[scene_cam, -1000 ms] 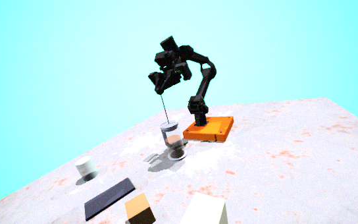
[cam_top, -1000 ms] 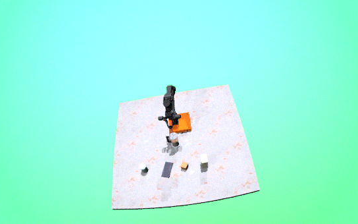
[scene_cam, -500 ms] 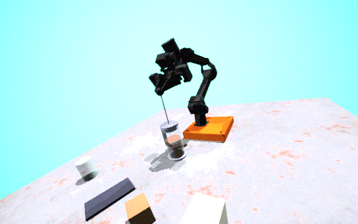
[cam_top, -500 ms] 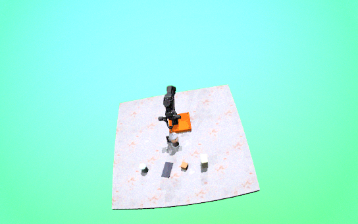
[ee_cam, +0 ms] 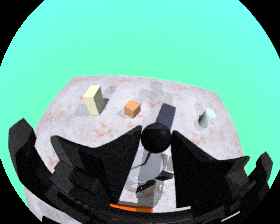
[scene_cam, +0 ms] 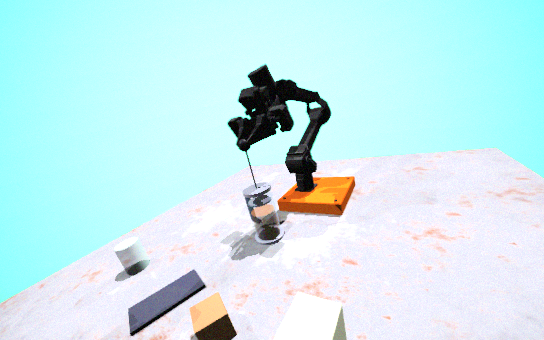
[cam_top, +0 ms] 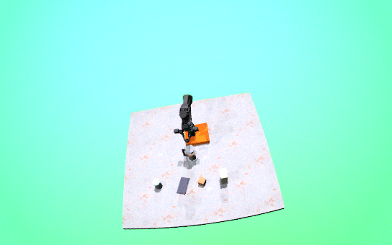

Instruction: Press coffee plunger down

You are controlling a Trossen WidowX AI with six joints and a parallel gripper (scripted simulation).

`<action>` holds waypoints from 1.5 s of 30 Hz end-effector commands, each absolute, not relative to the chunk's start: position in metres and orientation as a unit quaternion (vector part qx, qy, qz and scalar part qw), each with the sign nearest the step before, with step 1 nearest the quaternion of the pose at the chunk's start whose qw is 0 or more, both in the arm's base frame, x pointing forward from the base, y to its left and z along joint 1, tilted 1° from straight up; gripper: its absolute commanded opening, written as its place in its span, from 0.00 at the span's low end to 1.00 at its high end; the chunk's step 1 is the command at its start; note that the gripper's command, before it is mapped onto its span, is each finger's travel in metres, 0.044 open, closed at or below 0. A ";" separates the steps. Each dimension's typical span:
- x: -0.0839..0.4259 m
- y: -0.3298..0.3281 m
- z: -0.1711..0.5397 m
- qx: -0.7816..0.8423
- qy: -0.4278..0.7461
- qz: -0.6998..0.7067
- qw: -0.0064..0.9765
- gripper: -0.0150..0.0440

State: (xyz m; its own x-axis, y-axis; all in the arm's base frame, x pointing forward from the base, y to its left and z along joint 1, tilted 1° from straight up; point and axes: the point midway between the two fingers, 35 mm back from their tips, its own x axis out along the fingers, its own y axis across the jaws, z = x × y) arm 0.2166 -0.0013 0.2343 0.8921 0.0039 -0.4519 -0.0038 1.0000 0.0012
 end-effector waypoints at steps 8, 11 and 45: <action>0.218 -0.001 0.199 0.003 0.257 0.001 0.966 0.47; 0.218 -0.001 0.194 0.003 0.257 0.001 0.966 0.47; 0.227 0.000 0.152 0.003 0.256 0.001 0.967 0.47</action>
